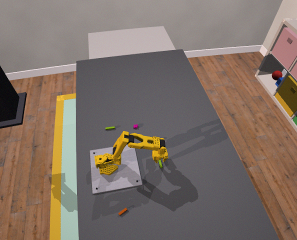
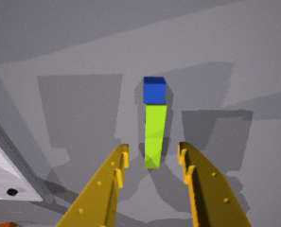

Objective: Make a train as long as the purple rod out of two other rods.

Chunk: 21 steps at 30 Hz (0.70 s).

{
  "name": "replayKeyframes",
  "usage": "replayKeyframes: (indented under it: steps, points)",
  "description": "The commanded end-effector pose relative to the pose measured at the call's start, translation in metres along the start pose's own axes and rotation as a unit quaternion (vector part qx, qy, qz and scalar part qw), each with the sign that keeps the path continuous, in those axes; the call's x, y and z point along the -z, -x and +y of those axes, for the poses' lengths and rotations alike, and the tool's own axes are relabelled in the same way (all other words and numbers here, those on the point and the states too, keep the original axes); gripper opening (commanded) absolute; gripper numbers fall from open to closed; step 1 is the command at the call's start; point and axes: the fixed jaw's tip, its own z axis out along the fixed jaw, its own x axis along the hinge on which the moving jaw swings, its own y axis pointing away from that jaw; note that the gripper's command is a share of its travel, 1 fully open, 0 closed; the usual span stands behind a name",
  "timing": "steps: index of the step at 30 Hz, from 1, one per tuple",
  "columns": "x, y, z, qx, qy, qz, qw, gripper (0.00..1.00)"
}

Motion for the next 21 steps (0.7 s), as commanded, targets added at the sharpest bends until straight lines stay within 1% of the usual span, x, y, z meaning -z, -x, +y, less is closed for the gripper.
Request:
replayKeyframes:
  steps: [1,10,21]
  points:
    - [0.0096,-0.0001,-0.0025,-0.001,-0.011,0.001,1.0,0.17]
    - [0.0144,-0.0001,-0.0021,-0.001,-0.011,0.001,1.0,0.17]
    - [0.0159,-0.0001,-0.0022,-0.001,-0.011,0.001,1.0,0.17]
